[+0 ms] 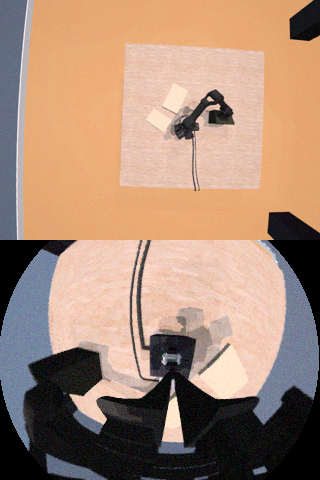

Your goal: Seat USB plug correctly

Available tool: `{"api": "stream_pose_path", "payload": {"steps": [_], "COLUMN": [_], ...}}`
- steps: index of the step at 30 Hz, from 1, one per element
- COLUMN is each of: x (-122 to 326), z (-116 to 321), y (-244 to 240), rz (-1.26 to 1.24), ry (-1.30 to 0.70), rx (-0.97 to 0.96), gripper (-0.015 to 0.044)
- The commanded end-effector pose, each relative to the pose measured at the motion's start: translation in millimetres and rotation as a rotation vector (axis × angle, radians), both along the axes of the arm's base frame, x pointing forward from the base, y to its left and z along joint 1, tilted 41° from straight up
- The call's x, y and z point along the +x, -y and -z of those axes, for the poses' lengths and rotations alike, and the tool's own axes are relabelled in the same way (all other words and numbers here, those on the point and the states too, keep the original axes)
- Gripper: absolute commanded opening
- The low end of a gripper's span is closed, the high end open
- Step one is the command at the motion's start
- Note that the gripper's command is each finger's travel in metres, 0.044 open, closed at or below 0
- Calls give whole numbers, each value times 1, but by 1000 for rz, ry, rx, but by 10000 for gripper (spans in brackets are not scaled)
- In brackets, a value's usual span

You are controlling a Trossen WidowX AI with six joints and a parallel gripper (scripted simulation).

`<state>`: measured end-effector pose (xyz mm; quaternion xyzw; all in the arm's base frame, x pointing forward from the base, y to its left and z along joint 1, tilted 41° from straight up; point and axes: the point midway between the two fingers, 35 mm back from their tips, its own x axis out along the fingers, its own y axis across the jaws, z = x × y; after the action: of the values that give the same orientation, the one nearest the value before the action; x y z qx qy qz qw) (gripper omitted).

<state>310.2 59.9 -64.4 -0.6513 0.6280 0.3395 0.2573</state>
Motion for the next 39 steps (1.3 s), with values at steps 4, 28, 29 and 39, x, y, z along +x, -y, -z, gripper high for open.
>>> {"api": "stream_pose_path", "payload": {"steps": [4,28,29,39], "x": [0,0,0,0], "z": [-4,-14,-14,-13], "y": [-4,-12,-12,-11], "rz": [3,6,13,189], "ry": [2,4,10,159], "rx": [4,3,2,-4], "gripper": [0,0,0,0]}}
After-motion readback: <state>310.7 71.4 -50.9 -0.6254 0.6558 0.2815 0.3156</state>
